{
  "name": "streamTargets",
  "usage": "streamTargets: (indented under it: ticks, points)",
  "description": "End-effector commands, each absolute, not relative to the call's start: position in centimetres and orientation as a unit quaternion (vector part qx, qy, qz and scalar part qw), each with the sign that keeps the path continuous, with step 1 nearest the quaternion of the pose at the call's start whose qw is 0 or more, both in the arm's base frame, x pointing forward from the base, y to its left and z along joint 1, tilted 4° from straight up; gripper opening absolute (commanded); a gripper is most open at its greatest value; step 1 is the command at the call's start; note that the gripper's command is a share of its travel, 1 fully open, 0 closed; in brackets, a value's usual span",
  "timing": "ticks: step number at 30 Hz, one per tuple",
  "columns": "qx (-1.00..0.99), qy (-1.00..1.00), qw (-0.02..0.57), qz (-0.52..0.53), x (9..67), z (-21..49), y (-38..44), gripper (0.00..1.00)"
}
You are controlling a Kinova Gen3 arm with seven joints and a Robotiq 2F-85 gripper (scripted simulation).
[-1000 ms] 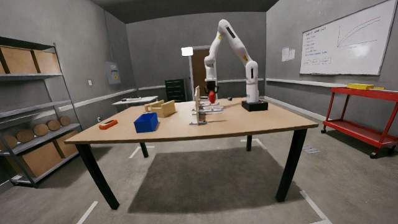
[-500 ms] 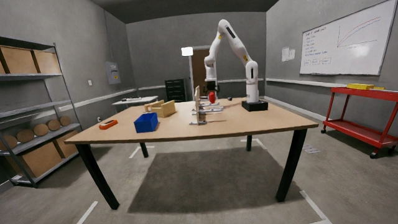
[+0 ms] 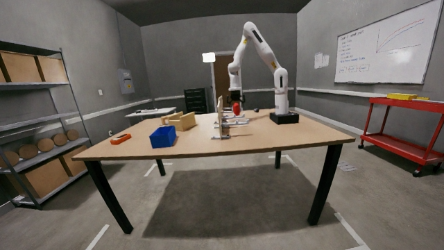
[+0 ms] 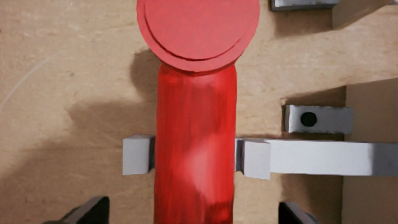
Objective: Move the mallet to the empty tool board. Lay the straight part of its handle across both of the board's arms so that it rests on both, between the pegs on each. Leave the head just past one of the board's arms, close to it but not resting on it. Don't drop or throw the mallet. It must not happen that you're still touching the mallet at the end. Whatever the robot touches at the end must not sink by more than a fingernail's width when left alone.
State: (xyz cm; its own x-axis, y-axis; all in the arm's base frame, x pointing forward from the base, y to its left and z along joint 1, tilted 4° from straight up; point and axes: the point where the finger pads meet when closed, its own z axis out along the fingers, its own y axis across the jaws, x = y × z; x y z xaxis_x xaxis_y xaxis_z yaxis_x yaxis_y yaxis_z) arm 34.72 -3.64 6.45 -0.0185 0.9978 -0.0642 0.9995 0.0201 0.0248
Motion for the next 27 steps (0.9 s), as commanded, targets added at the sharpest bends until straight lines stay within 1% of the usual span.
streamTargets:
  ticks: [1, 11, 21, 27]
  points:
    - [0.7, 0.713, 0.032, -0.013, 34.8, 6.5, -3.6, 1.0]
    - [0.7, 0.713, 0.033, -0.013, 34.8, 7.6, -3.6, 1.0]
    - [0.701, 0.712, 0.034, -0.014, 34.7, 13.0, -3.3, 1.0]
    - [0.701, 0.712, 0.034, -0.013, 34.6, 15.0, -3.2, 1.0]
